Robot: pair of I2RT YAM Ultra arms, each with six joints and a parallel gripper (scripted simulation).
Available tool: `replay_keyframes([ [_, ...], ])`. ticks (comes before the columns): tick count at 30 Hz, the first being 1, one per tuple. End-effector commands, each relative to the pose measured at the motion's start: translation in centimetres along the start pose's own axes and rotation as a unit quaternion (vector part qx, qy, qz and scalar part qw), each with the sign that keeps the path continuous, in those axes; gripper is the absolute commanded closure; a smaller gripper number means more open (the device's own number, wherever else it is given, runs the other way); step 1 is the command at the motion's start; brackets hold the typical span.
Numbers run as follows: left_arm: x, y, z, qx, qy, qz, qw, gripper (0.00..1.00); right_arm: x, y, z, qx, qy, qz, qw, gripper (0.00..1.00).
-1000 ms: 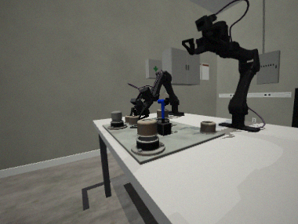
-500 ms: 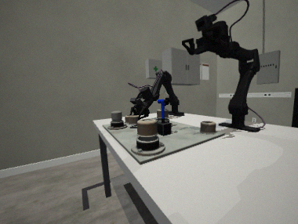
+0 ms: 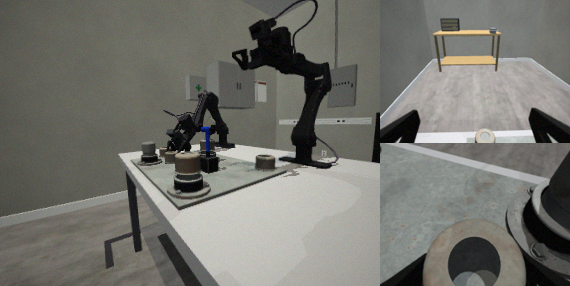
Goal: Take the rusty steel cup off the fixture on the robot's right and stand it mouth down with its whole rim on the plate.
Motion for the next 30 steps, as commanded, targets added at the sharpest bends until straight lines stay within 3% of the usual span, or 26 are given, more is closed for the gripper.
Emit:
replay_keyframes([
  [1,-0.6,-0.5,-1.9,-0.021,-0.007,0.011,1.000,0.00,-0.3,-0.5,-2.8,-0.029,-0.002,0.002,1.000,1.00],
  [2,-0.6,-0.5,-1.9,-0.021,-0.007,0.011,1.000,0.00,-0.6,-0.6,-3.2,-0.032,-0.002,0.003,0.999,1.00],
  [3,-0.6,-0.5,-1.9,-0.021,-0.007,0.011,1.000,0.00,-0.3,-0.7,-3.6,-0.039,-0.001,0.000,0.999,0.14],
  [6,-0.6,-0.5,-1.9,-0.021,-0.007,0.011,1.000,0.00,0.5,-0.5,-4.2,-0.065,-0.002,-0.004,0.998,0.14],
  [12,-0.6,-0.5,-1.9,-0.021,-0.007,0.011,1.000,0.00,0.7,0.4,-2.5,-0.045,-0.002,-0.006,0.999,0.14],
  [25,-0.6,-0.5,-1.9,-0.021,-0.007,0.011,1.000,0.00,0.5,-1.3,-5.3,-0.057,-0.002,-0.005,0.998,0.14],
  [30,-0.6,-0.5,-1.9,-0.021,-0.007,0.011,1.000,0.00,0.6,-0.4,-3.6,-0.041,-0.002,-0.006,0.999,0.14],
])
Point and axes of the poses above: on each arm, the point where the finger pads meet when closed, its own y axis out along the fingers, its own x axis across the jaws, z = x × y, the point moved 10 cm from there along -y, back along the fingers, and after that the axes turned 5 degrees about -y, right-handed, at the moved point
